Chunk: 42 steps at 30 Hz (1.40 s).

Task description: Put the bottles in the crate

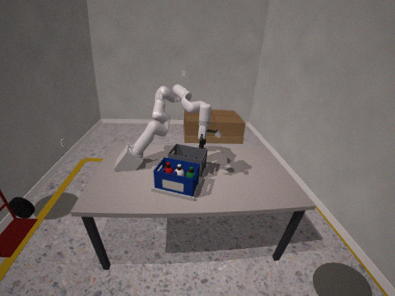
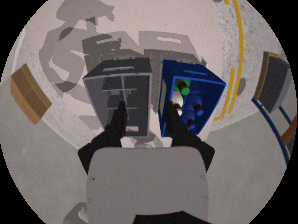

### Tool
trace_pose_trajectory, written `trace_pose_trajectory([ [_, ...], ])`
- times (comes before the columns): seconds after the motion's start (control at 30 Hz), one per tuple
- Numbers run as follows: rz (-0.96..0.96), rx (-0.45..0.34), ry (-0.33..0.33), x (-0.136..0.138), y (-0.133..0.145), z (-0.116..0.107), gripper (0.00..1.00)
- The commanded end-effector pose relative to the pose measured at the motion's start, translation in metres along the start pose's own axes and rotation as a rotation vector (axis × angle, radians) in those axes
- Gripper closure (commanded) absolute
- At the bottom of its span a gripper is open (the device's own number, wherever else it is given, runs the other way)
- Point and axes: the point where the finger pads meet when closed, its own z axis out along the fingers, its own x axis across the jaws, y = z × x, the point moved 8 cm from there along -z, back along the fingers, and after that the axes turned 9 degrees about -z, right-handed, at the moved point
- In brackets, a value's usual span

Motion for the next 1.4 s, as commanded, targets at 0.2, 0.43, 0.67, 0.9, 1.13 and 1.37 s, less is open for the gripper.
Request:
trace_pose_trajectory([
  [0.2, -0.003, 0.002, -0.001, 0.043, 0.016, -0.011, 0.35],
  [0.43, -0.003, 0.002, -0.001, 0.071, 0.026, -0.017, 0.35],
  [0.67, -0.003, 0.002, -0.001, 0.098, 0.037, -0.024, 0.35],
  [0.9, -0.003, 0.001, -0.001, 0.13, 0.049, -0.031, 0.35],
  [1.13, -0.003, 0.001, -0.001, 0.147, 0.055, -0.035, 0.35],
  [1.37, -0.003, 0.001, -0.001, 0.147, 0.055, -0.035, 0.35],
])
